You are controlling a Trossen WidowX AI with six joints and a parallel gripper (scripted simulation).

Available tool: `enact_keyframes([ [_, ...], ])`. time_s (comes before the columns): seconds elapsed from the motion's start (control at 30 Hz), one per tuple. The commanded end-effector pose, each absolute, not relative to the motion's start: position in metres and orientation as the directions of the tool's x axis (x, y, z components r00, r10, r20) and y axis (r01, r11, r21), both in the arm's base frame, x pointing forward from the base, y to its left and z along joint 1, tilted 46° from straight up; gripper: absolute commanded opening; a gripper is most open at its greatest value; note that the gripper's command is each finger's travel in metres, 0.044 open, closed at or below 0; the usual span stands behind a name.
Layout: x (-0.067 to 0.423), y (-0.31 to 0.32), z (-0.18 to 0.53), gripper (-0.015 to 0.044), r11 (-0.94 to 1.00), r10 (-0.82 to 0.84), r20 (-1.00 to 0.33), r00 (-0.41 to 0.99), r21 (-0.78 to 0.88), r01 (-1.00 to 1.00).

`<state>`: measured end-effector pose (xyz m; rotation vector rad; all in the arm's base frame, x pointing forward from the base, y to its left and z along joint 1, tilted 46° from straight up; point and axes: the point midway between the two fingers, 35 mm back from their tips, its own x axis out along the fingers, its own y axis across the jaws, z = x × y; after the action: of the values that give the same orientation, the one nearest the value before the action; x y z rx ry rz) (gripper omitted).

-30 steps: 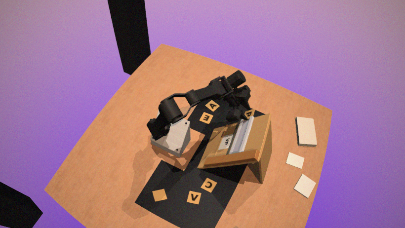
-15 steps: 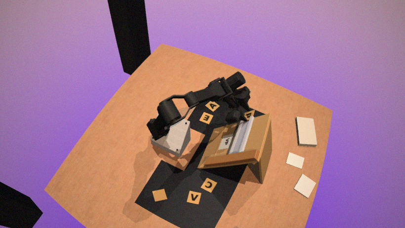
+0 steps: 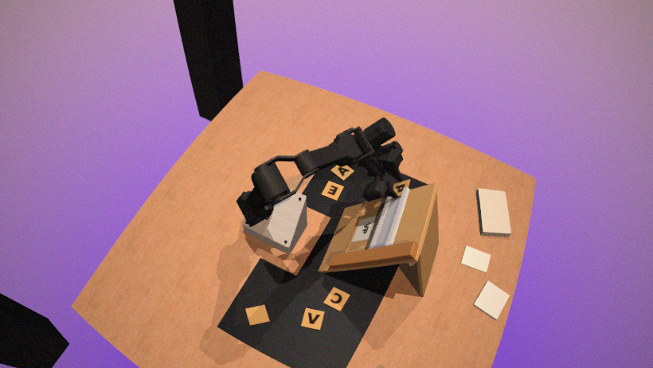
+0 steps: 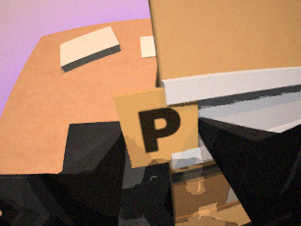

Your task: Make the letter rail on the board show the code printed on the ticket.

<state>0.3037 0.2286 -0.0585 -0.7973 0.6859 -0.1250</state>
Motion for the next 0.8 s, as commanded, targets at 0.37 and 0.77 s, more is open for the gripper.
enact_keyframes([
  [0.37, 0.3046, 0.2232, -0.053, 0.0, 0.704, -0.349, -0.521, 0.778, -0.695, -0.15],
  [0.77, 0.3056, 0.219, -0.0488, 0.0, 0.703, -0.35, -0.521, 0.778, -0.695, -0.15],
])
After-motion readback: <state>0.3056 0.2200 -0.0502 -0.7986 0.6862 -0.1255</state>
